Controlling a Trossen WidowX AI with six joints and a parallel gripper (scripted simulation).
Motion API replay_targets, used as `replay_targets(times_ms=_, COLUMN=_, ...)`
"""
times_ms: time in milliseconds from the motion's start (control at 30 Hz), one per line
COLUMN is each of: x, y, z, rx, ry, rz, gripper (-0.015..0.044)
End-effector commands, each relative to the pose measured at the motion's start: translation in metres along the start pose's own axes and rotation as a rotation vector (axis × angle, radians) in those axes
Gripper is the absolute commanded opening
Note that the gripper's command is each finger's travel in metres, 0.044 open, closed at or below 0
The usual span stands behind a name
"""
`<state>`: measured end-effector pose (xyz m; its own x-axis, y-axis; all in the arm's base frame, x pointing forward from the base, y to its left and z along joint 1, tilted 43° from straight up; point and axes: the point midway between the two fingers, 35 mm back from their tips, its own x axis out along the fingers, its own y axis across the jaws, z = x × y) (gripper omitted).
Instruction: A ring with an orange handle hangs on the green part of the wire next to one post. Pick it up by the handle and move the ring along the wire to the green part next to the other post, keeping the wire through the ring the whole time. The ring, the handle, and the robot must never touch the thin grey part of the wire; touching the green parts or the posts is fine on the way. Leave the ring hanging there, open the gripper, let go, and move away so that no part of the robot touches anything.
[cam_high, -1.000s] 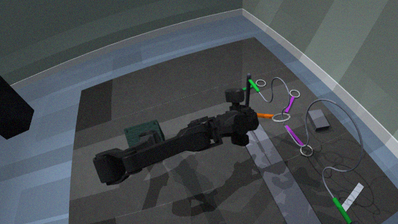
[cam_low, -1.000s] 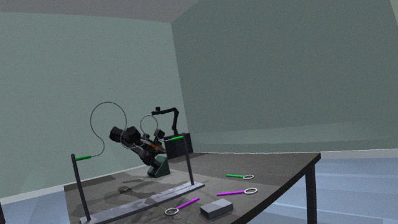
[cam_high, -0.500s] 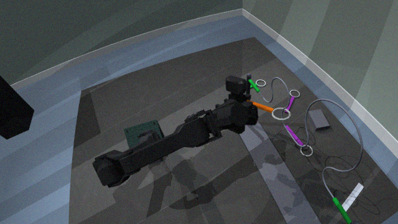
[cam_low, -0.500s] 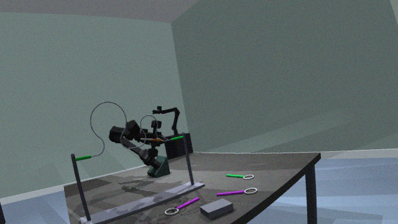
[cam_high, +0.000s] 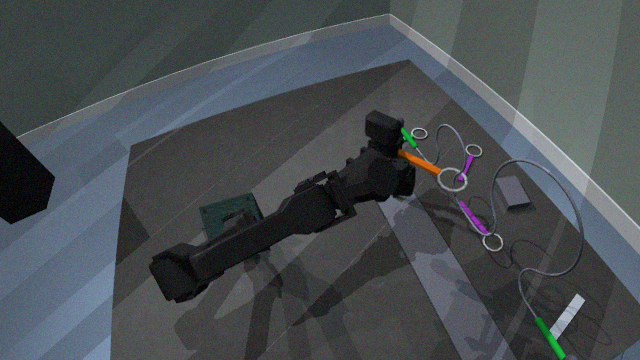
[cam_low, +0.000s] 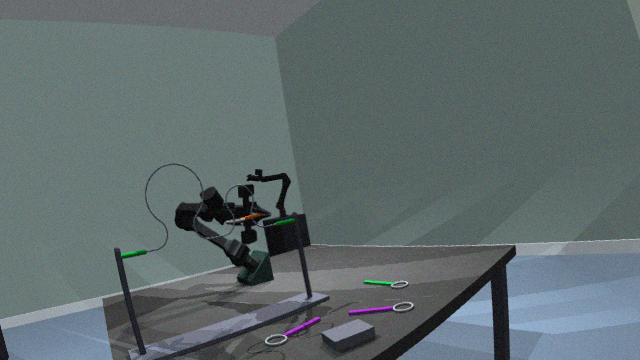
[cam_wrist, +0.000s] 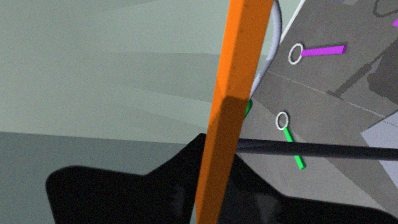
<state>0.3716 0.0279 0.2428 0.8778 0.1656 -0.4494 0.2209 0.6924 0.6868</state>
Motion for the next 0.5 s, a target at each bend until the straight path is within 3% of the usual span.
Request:
replay_targets(times_ms=0, x=-0.003, y=0.012, z=0.003, rx=0.031, ry=-0.002, rz=0.036, gripper=-0.015)
replay_targets(times_ms=467, x=-0.006, y=0.031, z=0.005, rx=0.132, ry=0.011, rz=0.094, gripper=-0.015)
